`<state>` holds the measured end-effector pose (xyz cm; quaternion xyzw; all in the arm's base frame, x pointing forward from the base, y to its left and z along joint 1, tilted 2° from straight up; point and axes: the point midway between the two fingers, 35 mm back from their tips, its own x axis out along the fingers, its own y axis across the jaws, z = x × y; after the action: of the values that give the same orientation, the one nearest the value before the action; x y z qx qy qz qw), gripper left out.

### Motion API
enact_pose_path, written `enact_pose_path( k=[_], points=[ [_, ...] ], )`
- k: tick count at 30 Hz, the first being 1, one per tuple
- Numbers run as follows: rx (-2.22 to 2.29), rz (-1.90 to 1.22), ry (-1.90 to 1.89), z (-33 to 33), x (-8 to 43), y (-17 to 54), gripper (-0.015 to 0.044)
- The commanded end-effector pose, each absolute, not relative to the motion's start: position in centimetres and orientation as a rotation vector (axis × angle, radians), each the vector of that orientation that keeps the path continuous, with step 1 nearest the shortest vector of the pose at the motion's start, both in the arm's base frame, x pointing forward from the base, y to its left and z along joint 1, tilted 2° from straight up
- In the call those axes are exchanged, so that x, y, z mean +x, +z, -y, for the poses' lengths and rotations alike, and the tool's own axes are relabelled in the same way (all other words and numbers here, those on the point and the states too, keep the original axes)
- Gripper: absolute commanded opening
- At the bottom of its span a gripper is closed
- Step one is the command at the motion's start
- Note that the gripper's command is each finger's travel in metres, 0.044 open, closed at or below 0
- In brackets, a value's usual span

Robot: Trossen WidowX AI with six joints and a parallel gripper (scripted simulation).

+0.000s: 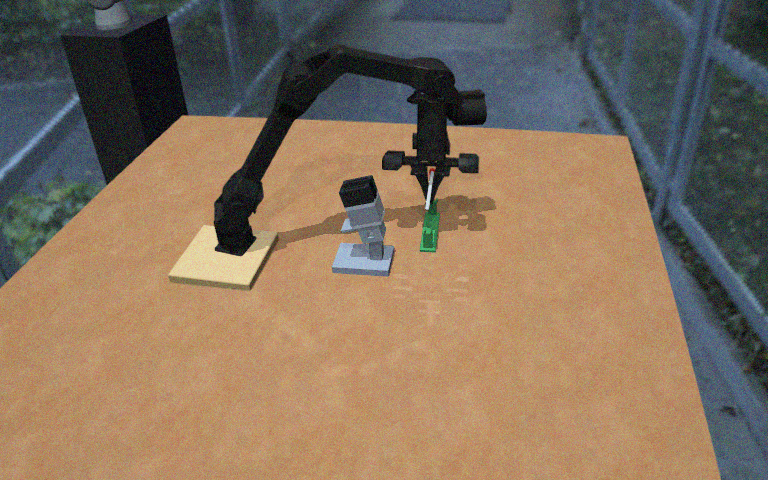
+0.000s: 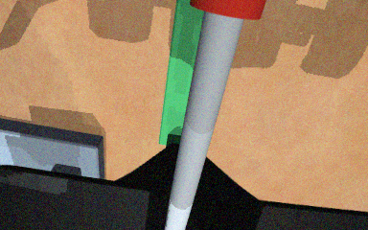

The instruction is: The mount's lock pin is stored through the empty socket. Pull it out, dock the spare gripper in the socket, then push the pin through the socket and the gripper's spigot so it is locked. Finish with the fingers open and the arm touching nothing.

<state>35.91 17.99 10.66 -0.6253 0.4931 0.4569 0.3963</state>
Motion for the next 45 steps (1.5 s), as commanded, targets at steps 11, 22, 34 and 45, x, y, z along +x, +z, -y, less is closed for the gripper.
enact_pose_path(
  k=[11,22,34,45],
  points=[
    [-1.575,-1.256,1.155,-18.0,35.9,10.5,0.0006],
    [-1.570,-1.258,1.156,-17.9,32.8,11.3,0.0000],
    [-1.565,-1.262,1.158,-17.4,29.3,11.9,0.0000],
    [-1.561,-1.266,1.158,-16.7,26.1,12.1,0.0000]
  ],
)
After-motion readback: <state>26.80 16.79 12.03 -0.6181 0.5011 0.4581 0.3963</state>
